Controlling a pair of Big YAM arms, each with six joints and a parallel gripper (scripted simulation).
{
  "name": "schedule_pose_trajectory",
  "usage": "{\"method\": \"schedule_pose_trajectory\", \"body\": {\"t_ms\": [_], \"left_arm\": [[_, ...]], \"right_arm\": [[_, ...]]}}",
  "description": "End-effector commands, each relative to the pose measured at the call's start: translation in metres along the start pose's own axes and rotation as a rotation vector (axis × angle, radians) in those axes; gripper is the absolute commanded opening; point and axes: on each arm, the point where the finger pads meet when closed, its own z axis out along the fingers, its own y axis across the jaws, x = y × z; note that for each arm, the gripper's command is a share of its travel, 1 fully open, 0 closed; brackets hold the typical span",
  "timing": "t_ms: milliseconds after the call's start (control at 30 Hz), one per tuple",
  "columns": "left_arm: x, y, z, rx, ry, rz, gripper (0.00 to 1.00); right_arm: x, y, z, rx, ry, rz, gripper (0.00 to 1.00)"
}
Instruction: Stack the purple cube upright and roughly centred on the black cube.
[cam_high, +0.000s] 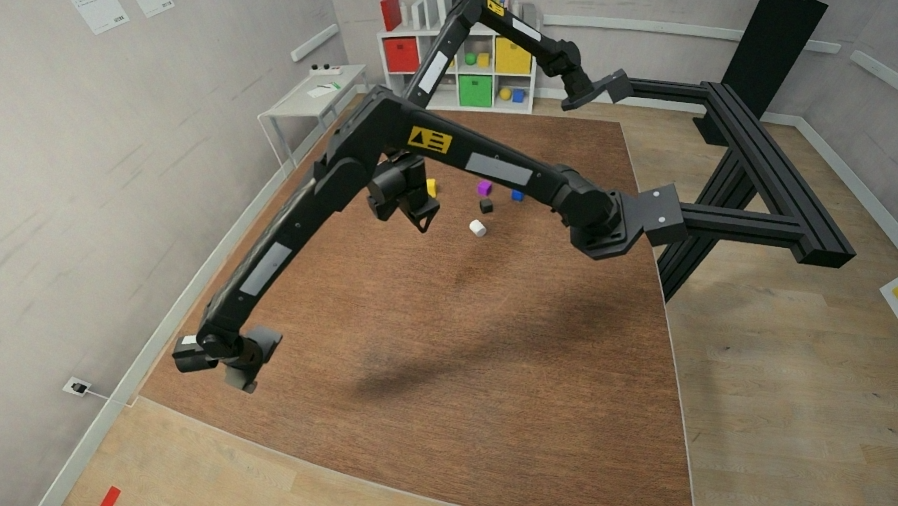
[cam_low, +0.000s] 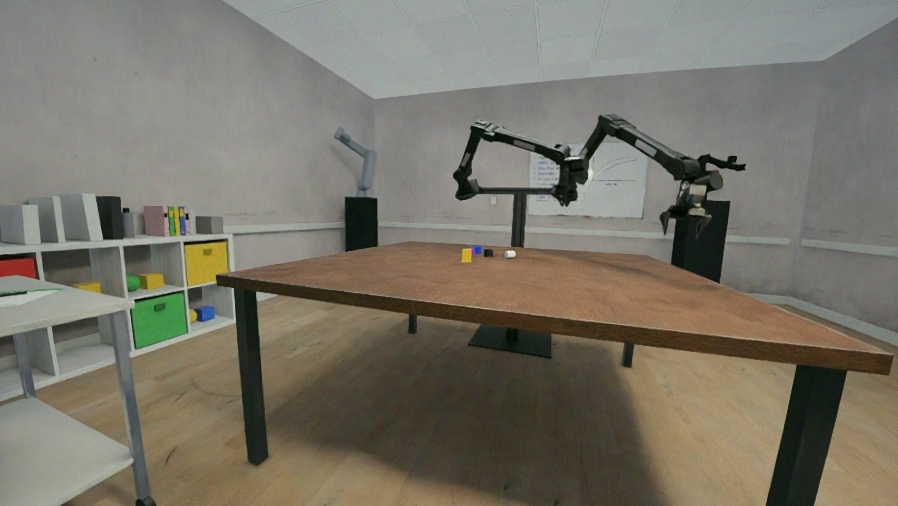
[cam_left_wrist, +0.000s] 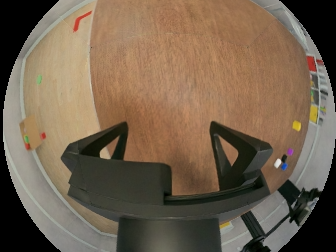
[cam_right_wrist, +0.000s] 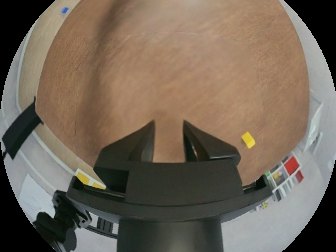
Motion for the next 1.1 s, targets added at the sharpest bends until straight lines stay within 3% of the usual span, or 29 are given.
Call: {"method": "schedule_pose_trajectory", "body": {"t_ms": [0, 567, 767, 900, 1033, 1067], "left_arm": [[-0.007, 0.002, -0.007, -0.008, -0.011, 0.006, 1.0], [-0.007, 0.002, -0.007, -0.008, -0.011, 0.006, 1.0], [-0.007, -0.026, -0.012, -0.006, -0.038, 0.054, 1.0], [0.011, -0.059, -0.008, -0.001, -0.056, 0.087, 1.0], [0.044, -0.12, -0.001, 0.015, -0.084, 0.137, 1.0], [0.044, -0.12, -0.001, 0.015, -0.084, 0.137, 1.0]], "right_arm": [[-0.004, 0.0, -0.008, -0.003, -0.013, 0.003, 0.32], [-0.004, 0.0, -0.008, -0.003, -0.013, 0.003, 0.32], [0.008, -0.021, -0.001, -0.006, -0.034, -0.025, 1.0], [0.031, -0.027, 0.007, -0.012, -0.067, -0.072, 1.0], [0.075, -0.038, 0.022, -0.022, -0.118, -0.132, 1.0], [0.075, -0.038, 0.022, -0.022, -0.118, -0.132, 1.0]]}}
